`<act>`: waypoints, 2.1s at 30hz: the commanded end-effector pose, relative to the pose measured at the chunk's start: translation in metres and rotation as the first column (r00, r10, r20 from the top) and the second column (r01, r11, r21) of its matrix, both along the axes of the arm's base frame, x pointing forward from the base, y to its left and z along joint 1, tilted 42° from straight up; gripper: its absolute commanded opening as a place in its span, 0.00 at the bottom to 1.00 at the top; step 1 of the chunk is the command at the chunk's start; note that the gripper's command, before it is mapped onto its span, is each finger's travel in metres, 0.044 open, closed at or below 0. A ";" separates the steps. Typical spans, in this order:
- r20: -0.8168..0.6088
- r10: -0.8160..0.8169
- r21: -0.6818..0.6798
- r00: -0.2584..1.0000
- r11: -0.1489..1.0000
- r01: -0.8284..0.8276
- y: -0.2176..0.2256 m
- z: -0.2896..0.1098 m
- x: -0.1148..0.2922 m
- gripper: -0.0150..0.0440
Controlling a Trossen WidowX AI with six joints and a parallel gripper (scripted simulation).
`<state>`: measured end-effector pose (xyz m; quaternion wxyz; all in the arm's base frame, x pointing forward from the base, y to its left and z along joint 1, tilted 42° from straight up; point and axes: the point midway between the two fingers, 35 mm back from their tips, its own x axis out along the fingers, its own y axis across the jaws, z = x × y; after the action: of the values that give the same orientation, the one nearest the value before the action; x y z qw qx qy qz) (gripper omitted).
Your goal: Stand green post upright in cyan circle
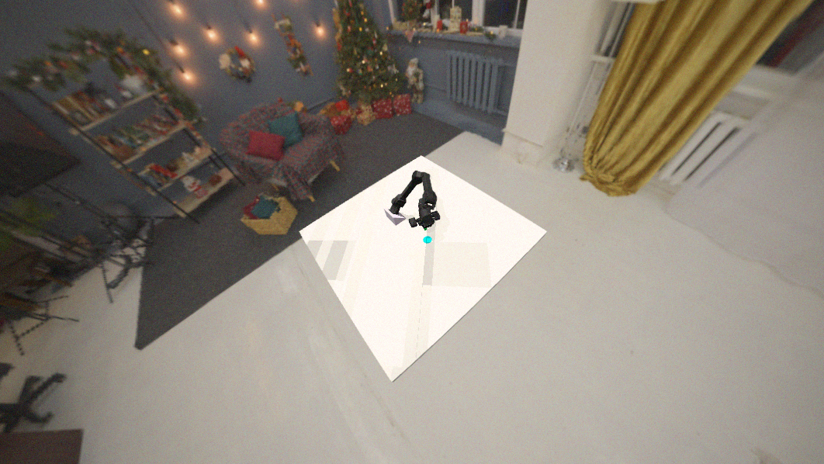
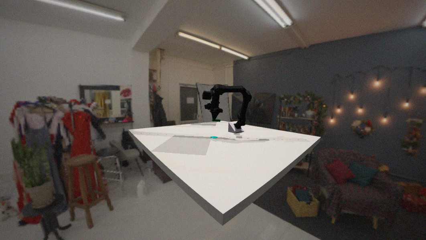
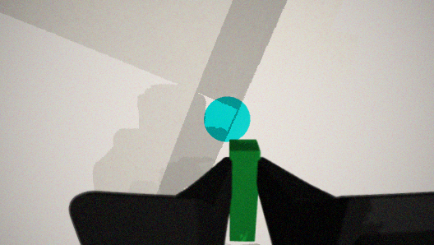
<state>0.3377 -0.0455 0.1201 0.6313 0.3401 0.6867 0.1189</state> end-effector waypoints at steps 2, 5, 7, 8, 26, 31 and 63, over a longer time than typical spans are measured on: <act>0.004 -0.006 -0.031 1.000 1.000 0.007 0.001 -0.004 -0.002 0.29; 0.012 -0.009 -0.047 1.000 0.999 0.009 0.001 -0.006 -0.002 0.29; 0.018 -0.010 -0.058 1.000 0.998 0.011 0.001 -0.007 -0.002 0.29; 0.020 -0.011 -0.064 1.000 0.998 0.012 0.001 -0.007 -0.002 0.29; 0.075 -0.029 -0.156 0.997 0.987 0.041 0.003 -0.017 -0.001 0.29; 0.092 -0.035 -0.180 0.995 0.982 0.051 0.003 -0.020 0.000 0.29; 0.219 -0.081 -0.310 0.972 0.939 0.148 0.005 -0.031 0.003 0.29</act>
<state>0.3426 -0.0402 0.0907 0.7472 0.2592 0.6119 0.0105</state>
